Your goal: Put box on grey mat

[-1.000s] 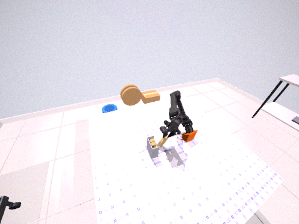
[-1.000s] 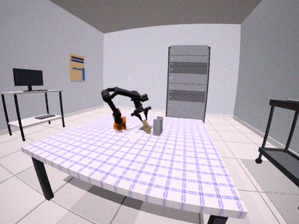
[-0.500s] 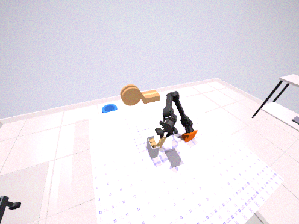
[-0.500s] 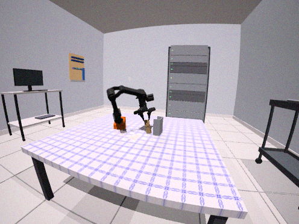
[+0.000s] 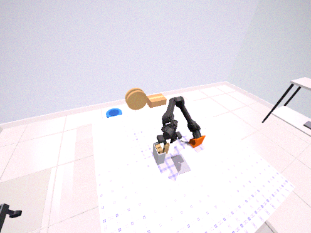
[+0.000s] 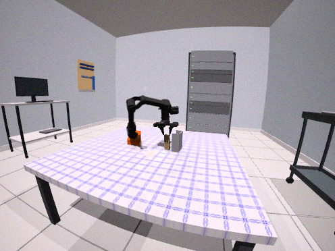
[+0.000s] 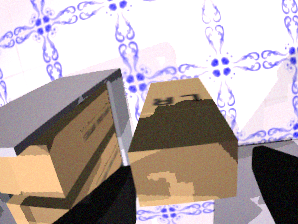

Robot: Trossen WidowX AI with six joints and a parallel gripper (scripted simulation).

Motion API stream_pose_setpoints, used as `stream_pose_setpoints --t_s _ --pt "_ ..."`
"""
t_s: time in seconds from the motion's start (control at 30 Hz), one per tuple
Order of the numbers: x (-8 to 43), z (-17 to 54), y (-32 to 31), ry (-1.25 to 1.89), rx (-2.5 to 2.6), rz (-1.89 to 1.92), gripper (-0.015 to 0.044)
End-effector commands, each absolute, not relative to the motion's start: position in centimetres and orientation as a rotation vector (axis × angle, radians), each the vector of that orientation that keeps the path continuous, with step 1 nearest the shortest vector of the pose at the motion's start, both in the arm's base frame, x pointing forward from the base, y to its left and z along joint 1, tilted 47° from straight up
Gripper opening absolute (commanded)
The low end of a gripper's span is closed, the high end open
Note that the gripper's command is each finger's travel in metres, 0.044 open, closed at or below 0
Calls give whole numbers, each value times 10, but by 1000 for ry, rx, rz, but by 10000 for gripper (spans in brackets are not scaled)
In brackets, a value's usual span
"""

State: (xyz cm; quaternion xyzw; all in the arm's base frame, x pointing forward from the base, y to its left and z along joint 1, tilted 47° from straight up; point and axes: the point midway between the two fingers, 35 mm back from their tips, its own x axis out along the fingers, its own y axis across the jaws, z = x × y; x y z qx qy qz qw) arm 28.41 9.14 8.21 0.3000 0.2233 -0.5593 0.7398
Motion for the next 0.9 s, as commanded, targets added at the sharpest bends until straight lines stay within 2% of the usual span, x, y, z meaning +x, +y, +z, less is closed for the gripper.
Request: stream_pose_setpoints --t_s 0.0,0.23,0.63,0.87 --pt "284 82 91 490 658 -1227 261" --pt "284 82 91 490 658 -1227 440" --pt "278 102 113 493 656 -1230 440" --pt "280 101 110 490 661 -1219 256"
